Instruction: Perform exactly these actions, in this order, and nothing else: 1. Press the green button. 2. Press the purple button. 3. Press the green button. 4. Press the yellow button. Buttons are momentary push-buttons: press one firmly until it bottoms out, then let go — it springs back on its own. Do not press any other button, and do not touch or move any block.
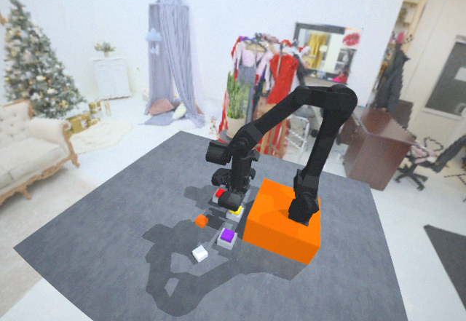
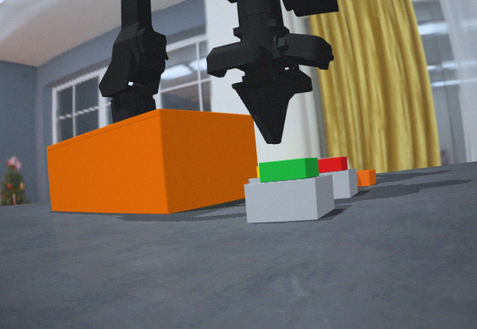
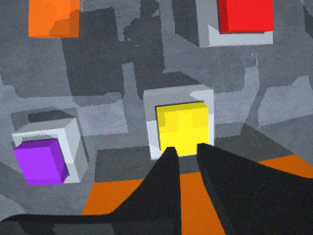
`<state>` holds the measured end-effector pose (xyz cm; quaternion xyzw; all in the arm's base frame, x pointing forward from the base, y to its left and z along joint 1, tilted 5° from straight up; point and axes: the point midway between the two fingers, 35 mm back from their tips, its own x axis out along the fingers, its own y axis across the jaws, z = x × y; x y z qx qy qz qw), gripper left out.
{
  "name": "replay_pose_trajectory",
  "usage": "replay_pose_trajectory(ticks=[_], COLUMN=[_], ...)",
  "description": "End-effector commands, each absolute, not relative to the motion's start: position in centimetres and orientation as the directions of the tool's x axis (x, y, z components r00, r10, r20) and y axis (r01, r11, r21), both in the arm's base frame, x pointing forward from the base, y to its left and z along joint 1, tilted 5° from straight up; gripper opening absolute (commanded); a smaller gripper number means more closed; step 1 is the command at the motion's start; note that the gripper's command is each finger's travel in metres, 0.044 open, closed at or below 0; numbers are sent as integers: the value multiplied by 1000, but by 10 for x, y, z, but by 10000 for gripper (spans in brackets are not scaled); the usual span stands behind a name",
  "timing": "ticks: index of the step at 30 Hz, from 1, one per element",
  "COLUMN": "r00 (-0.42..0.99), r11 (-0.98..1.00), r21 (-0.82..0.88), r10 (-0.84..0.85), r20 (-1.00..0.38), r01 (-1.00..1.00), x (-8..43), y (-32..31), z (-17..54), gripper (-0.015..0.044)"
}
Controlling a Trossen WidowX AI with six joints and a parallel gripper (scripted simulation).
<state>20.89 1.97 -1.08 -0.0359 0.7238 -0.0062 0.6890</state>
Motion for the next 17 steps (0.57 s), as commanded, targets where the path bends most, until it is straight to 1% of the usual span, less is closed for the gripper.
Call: replay_pose_trajectory(ticks=[1, 6, 11, 12, 17], r00=[-34, -32, -35, -35, -35], r11=[998, 998, 998, 998, 998], r21=[-52, -44, -39, -38, -38], r10=[-53, -45, -40, -40, -40], r20=[-998, -998, -999, -999, -999], r01=[-47, -47, -47, -47, -47], x=[227, 247, 239, 237, 236], y=[47, 124, 205, 214, 217], z=[1, 22, 41, 42, 43], gripper=[125, 256, 387, 400, 400])
